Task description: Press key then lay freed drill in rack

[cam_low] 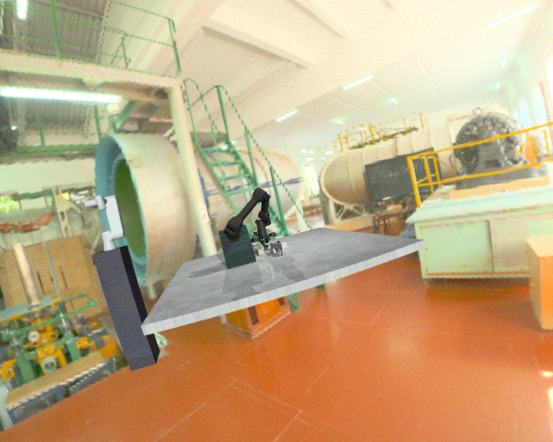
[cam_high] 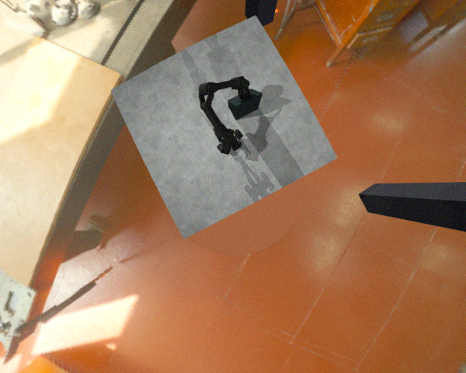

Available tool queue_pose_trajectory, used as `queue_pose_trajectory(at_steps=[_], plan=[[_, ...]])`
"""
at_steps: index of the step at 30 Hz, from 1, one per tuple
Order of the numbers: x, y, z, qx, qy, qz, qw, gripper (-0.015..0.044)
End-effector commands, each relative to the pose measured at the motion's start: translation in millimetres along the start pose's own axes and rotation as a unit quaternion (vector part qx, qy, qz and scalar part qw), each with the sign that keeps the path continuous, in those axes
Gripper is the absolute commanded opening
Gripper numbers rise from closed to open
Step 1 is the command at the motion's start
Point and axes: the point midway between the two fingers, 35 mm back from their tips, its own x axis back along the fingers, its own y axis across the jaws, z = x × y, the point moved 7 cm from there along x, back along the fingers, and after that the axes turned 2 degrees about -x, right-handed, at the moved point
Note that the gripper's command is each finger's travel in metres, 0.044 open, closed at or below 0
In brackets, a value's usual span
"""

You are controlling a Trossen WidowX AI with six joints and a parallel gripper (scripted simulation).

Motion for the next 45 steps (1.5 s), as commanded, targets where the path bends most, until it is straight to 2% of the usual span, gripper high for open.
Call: queue_pose_trajectory(at_steps=[1, 45], plan=[[3, 0, 1, -0.003, -0.003, 0.0, 1.0, 0.0], [19, 2, 2, -0.003, -0.003, 0.0, 1.0, 0.0]])
